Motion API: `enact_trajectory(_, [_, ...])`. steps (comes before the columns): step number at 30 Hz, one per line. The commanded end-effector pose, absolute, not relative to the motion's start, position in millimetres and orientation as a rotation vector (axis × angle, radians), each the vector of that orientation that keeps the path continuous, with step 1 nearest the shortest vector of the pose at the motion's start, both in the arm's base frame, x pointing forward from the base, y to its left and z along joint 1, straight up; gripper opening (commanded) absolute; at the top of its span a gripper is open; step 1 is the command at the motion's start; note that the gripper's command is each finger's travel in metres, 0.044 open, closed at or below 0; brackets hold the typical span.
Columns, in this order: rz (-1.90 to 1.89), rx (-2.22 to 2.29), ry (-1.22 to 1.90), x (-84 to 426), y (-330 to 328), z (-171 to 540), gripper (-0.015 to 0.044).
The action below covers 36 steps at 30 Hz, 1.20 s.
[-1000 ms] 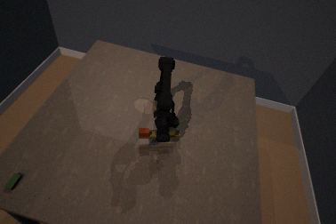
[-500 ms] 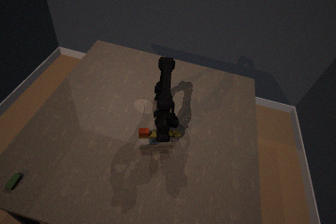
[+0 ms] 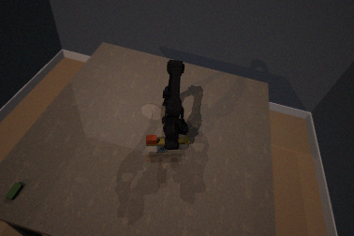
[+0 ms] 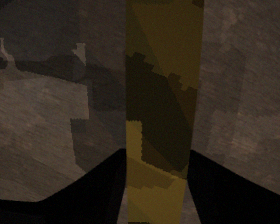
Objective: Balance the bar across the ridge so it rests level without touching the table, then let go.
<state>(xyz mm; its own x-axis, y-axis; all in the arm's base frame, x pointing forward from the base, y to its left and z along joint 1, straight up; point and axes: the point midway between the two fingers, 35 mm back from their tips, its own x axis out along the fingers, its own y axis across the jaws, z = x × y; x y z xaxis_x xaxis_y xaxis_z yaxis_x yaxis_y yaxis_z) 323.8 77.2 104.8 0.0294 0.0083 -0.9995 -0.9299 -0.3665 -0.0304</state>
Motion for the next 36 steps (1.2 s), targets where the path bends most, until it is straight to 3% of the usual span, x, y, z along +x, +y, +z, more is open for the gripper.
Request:
enact_trajectory(1, [1.457, -1.491, 0.983, 323.7, 77.1, 104.7, 0.0171])
enact_trajectory(24, [1.457, -1.491, 0.983, 323.7, 77.1, 104.7, 0.0185])
enact_trajectory(33, [1.457, -1.491, 0.983, 323.7, 77.1, 104.7, 0.0421])
enact_trajectory(36, [1.457, -1.491, 0.983, 323.7, 77.1, 104.7, 0.044])
